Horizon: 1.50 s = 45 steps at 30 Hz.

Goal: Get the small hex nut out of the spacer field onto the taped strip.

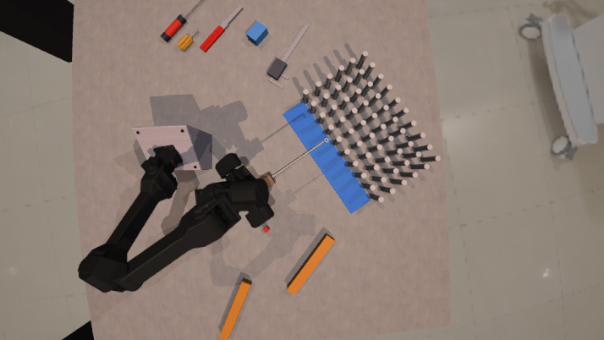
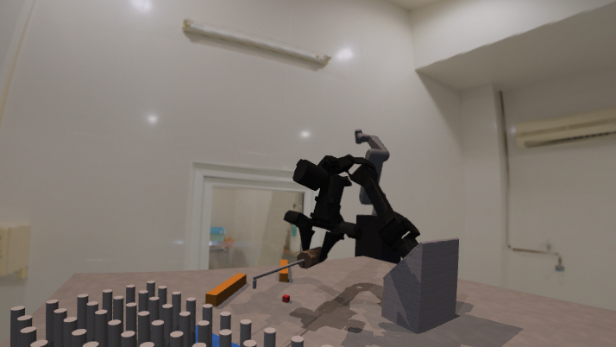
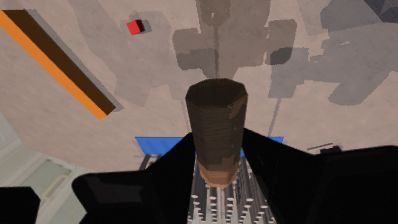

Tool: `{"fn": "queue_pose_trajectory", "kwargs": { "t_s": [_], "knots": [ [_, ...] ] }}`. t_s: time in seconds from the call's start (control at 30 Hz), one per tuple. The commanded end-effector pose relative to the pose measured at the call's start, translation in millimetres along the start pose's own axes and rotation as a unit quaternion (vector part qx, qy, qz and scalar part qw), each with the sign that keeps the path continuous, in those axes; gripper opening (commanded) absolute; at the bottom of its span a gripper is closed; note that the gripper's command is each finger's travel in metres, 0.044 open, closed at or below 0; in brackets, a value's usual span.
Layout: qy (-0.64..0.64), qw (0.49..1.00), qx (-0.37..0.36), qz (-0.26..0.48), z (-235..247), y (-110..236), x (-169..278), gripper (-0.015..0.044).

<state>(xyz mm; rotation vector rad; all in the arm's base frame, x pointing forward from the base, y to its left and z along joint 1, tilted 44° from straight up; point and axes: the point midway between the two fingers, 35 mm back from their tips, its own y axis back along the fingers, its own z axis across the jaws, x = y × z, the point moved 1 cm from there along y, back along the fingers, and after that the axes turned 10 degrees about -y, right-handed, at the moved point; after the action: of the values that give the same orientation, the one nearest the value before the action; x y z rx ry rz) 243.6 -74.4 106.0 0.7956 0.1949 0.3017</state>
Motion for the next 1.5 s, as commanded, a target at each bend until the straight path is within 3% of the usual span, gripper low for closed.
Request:
{"fn": "queue_pose_trajectory", "kwargs": {
  "t_s": [0.0,0.73,1.47],
  "knots": [
    [0.010,1.000,0.008,-0.004,7.8,-0.8,1.3,0.0000],
    [0.078,0.996,0.050,-0.005,111.2,7.5,1.0,0.0000],
    [0.149,0.987,0.057,0.010,213.6,23.4,-42.2,0.0000]
  ]
}}
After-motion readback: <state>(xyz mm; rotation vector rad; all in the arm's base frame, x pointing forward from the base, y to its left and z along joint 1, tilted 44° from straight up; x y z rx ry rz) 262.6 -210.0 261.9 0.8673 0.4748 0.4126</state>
